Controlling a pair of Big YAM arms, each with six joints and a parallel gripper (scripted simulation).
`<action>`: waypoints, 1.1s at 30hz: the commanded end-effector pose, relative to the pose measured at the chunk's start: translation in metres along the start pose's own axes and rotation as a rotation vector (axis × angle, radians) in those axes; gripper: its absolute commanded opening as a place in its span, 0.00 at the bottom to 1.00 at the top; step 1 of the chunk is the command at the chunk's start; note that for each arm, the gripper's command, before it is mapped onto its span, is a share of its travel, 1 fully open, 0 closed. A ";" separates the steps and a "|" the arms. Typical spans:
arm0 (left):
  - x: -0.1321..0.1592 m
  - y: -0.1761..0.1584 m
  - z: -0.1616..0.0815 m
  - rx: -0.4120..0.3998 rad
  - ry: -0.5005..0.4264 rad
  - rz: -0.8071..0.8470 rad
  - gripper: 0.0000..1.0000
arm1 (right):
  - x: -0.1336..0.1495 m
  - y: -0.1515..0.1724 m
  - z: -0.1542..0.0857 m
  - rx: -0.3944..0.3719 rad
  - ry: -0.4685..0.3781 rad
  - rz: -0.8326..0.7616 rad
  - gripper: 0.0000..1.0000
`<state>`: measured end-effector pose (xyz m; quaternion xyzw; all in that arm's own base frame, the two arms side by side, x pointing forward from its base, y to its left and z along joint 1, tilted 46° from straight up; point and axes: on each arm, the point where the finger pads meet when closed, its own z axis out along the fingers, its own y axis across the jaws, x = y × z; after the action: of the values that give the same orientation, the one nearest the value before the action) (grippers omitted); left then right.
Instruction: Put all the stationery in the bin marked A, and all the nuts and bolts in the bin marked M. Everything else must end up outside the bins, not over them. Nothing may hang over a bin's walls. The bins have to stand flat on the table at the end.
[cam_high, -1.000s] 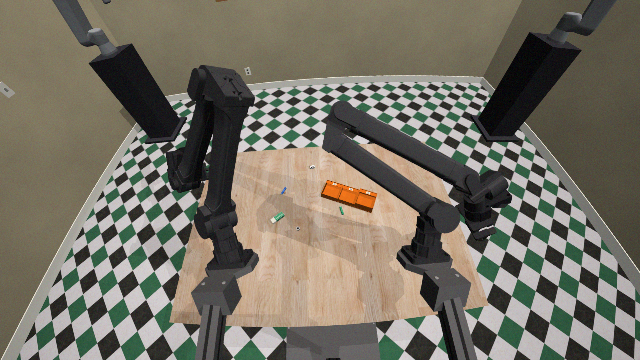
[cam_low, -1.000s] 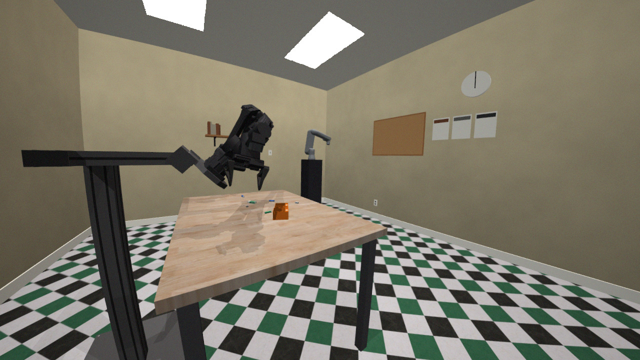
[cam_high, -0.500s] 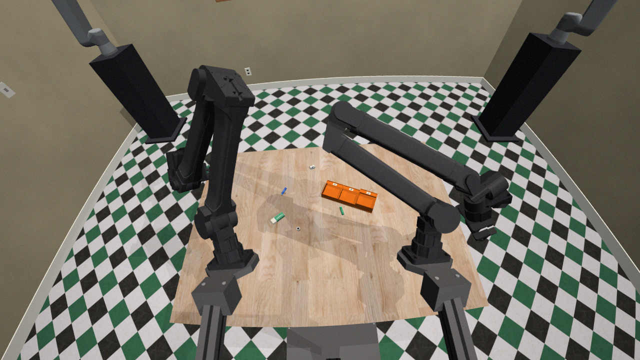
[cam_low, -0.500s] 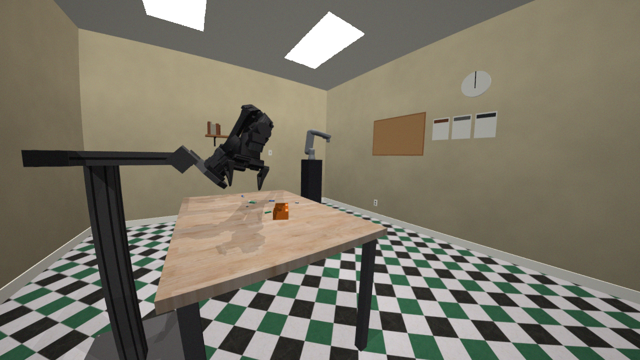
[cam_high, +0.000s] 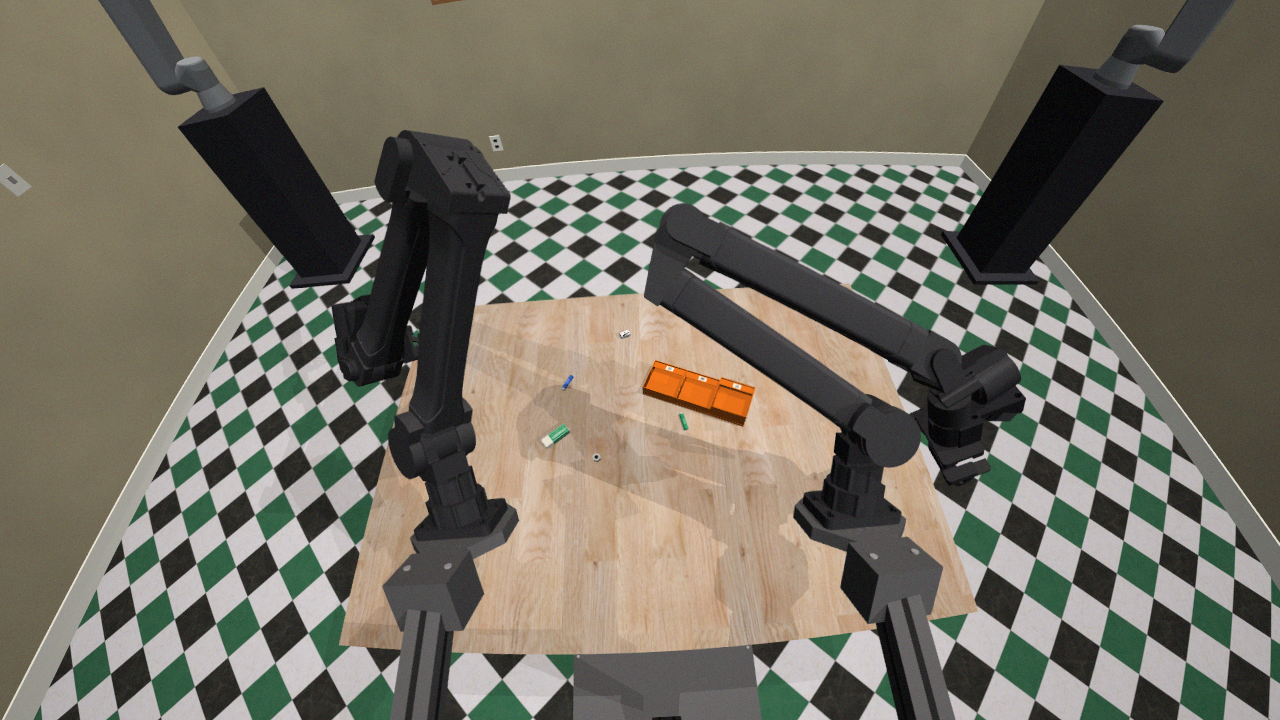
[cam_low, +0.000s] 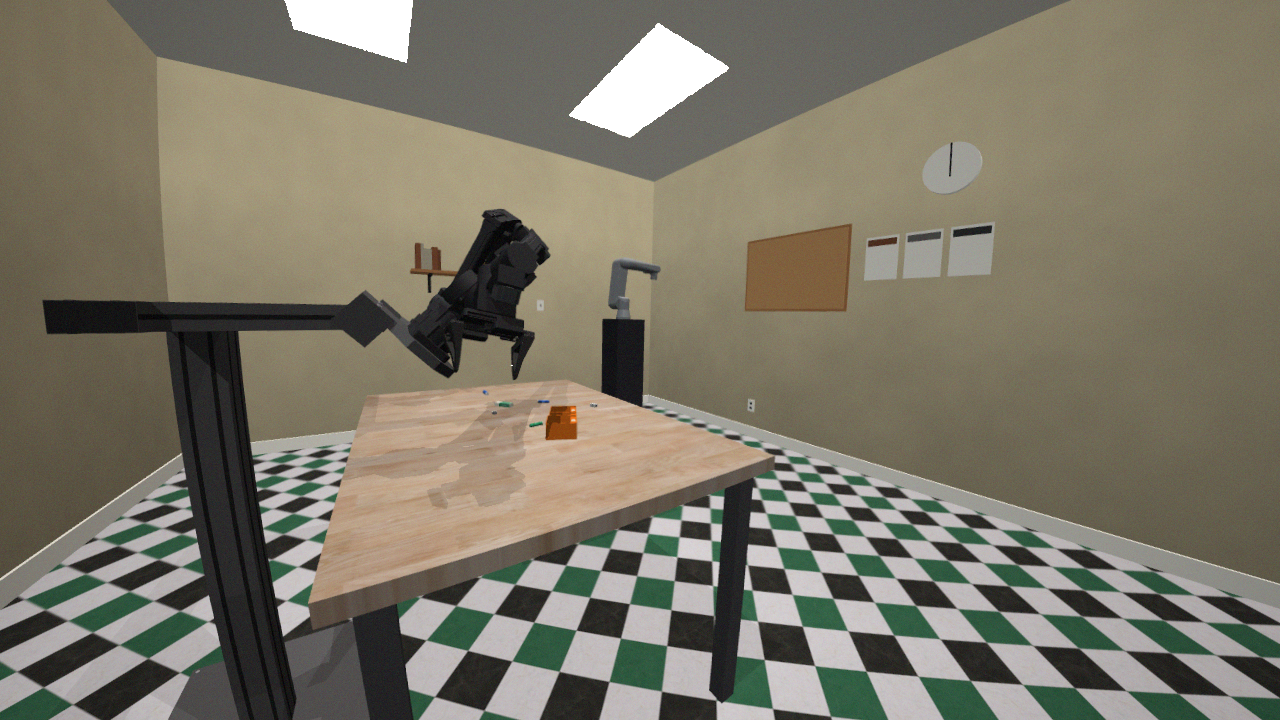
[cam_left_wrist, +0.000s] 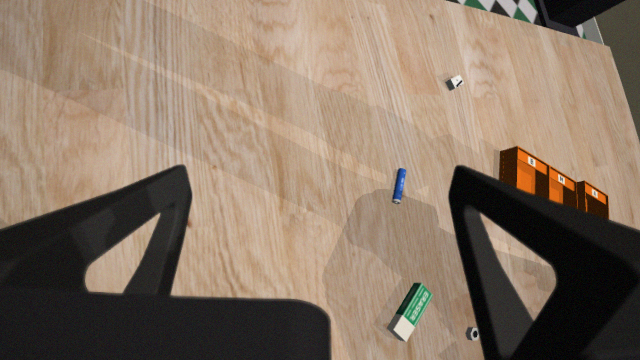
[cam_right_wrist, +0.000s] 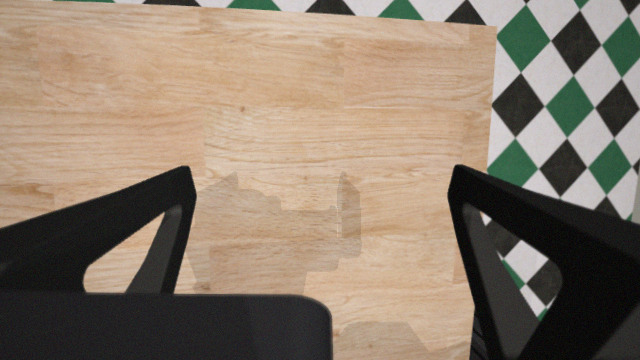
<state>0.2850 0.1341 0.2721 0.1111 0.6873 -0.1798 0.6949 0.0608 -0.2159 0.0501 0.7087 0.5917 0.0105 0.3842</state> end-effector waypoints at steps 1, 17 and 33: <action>-0.002 0.000 0.000 -0.001 -0.001 0.006 1.00 | -0.020 0.002 -0.017 0.005 -0.031 -0.033 1.00; -0.002 0.000 0.000 -0.001 -0.001 0.006 1.00 | -0.034 -0.005 -0.046 0.005 -0.032 -0.033 1.00; -0.002 0.000 0.000 -0.001 -0.001 0.006 1.00 | -0.031 -0.005 -0.046 0.001 -0.001 0.023 1.00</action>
<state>0.2850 0.1341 0.2721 0.1111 0.6873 -0.1798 0.6949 0.0333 -0.2076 0.0755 0.7123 0.5893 0.0191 0.3808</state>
